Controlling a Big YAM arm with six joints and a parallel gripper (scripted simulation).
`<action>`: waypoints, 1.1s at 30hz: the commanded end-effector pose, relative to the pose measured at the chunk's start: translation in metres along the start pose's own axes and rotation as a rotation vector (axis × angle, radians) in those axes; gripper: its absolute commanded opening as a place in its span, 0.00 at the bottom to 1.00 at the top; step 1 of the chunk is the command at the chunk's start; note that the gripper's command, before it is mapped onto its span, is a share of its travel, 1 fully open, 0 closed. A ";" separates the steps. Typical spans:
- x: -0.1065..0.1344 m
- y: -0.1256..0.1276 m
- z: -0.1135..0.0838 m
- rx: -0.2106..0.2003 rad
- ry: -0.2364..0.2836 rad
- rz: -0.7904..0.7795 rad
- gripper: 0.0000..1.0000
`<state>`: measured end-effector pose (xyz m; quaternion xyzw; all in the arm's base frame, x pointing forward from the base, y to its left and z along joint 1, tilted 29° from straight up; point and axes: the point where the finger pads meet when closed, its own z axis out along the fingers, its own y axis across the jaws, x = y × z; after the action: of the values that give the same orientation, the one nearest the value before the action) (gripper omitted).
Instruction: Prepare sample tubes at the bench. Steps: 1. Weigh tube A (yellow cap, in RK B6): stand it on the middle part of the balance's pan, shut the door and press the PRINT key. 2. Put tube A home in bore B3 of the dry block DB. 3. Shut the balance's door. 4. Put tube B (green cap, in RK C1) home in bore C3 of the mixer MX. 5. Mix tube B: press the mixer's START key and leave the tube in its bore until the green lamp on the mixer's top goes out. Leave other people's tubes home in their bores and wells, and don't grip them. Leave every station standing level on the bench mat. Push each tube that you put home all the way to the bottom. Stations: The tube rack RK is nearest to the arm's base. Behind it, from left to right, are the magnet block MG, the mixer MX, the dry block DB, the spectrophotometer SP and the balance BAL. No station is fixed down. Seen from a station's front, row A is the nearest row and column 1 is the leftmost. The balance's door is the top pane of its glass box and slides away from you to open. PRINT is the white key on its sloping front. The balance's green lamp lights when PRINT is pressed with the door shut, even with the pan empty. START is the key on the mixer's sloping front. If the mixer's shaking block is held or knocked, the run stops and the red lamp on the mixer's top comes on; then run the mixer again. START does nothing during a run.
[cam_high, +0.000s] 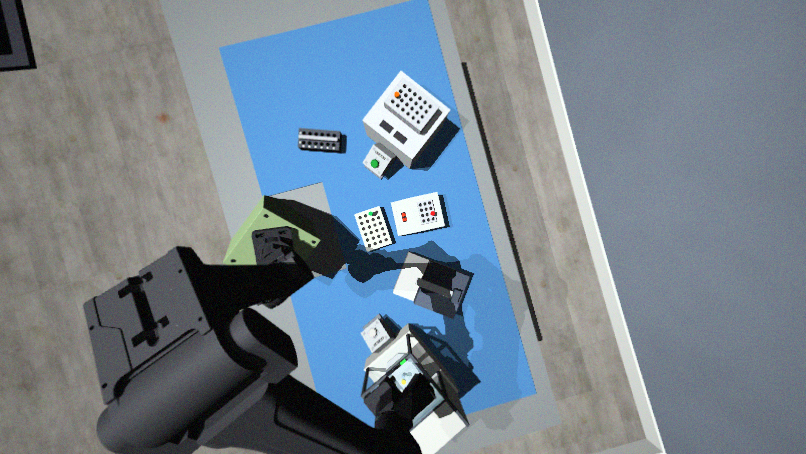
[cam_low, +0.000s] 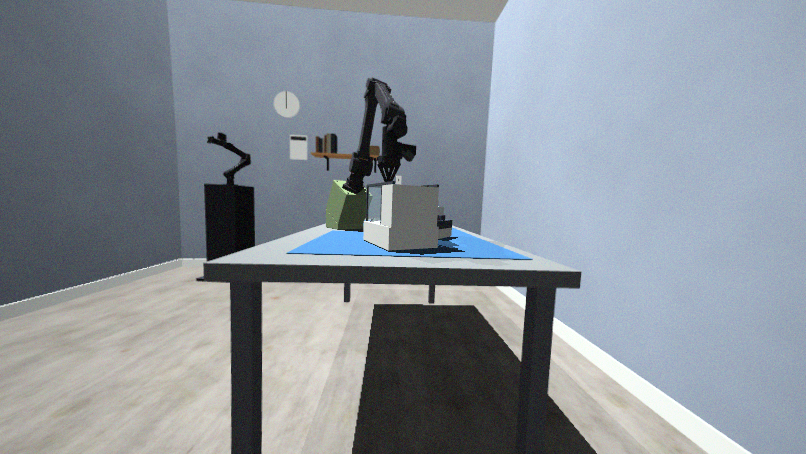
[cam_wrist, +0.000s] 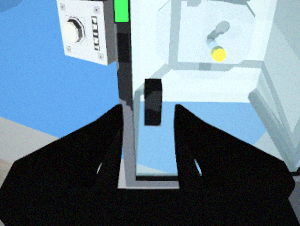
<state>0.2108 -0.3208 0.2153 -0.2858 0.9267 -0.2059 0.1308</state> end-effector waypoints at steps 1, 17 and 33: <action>-0.004 -0.003 0.011 0.003 -0.004 0.005 0.30; -0.001 -0.014 0.002 0.035 0.001 0.000 0.30; -0.001 -0.014 0.002 0.035 0.001 0.000 0.30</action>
<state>0.2148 -0.3242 0.2067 -0.2857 0.9269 -0.2052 0.1310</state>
